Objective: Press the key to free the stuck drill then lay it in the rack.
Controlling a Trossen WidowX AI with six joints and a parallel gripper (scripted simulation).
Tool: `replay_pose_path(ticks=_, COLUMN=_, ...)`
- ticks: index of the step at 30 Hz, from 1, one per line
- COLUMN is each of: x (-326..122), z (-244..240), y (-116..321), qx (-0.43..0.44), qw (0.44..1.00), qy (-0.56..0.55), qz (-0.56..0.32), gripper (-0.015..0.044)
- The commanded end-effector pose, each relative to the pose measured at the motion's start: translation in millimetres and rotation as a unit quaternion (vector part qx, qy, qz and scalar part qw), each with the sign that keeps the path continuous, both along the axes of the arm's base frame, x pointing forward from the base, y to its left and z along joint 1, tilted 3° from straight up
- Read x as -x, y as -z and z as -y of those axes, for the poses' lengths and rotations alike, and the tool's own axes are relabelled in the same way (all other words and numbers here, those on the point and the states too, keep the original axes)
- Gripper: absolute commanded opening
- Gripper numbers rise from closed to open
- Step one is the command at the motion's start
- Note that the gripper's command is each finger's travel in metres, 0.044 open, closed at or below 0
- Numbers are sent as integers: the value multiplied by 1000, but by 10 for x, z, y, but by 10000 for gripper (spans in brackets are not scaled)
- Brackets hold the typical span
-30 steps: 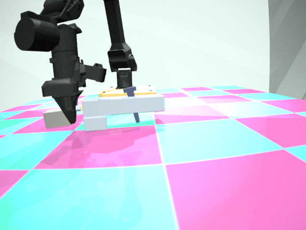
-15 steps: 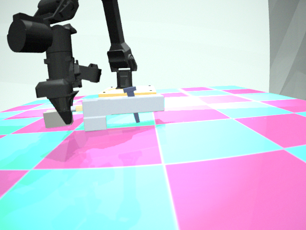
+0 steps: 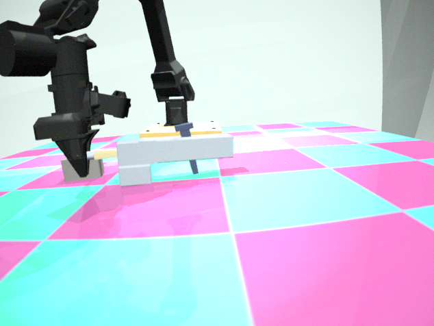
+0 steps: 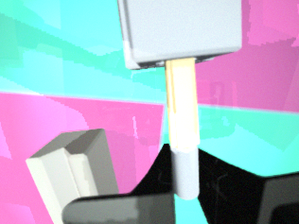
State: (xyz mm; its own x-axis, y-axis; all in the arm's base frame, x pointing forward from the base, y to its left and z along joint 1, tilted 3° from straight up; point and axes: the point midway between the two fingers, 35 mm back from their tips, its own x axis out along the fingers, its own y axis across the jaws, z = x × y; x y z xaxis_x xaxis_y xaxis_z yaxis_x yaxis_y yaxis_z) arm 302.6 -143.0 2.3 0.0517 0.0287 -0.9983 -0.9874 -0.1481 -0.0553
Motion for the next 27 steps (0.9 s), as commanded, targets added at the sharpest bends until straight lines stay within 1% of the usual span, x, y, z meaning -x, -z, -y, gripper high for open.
replay_pose_path(ticks=1, x=-14, z=73, y=-8, qx=2, qw=1000, qy=-1, qz=0, gripper=0)
replay_pose_path(ticks=5, x=-21, z=125, y=-10, qx=2, qw=1000, qy=-1, qz=0, gripper=0)
replay_pose_path(ticks=22, x=-9, z=41, y=10, qx=1, qw=1000, qy=-1, qz=0, gripper=440)
replay_pose_path(ticks=27, x=-10, z=17, y=16, qx=1, qw=1000, qy=-1, qz=0, gripper=440)
